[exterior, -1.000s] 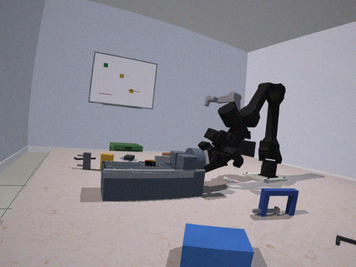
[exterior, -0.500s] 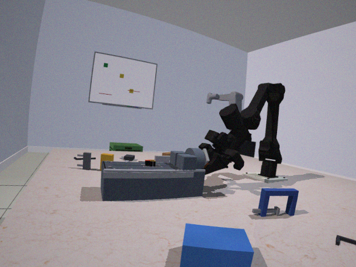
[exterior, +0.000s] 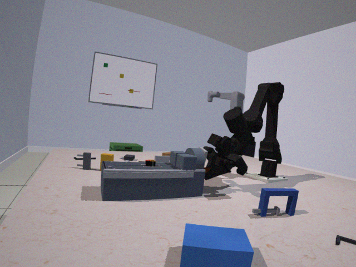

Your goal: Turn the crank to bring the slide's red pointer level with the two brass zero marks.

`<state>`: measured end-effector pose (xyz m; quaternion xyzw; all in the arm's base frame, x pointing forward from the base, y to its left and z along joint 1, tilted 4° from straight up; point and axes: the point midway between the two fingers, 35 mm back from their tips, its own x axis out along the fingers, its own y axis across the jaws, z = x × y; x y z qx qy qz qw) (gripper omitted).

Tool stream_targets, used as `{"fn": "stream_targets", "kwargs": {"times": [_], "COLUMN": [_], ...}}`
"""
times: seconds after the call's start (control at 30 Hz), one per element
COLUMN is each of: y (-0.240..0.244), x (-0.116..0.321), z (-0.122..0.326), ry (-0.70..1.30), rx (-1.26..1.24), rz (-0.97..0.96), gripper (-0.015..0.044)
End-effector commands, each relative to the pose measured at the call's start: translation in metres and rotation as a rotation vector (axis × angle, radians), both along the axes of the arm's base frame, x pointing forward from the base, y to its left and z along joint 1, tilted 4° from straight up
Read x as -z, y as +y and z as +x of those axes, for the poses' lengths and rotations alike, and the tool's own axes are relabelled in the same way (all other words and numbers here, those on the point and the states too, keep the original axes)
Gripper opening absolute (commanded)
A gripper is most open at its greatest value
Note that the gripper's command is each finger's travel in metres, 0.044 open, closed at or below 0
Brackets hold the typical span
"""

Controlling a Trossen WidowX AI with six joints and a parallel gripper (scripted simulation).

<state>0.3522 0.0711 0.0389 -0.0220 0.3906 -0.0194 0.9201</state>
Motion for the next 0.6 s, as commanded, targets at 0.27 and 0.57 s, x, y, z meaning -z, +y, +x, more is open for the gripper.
{"fn": "stream_targets", "kwargs": {"times": [0.27, 0.57], "y": [0.0144, 0.0179], "x": [0.0015, 0.0004], "z": [0.0002, 0.0002], "ry": [0.007, 0.007], "rx": [-0.016, -0.016], "rz": [0.01, 0.011], "gripper": [0.0, 0.0]}}
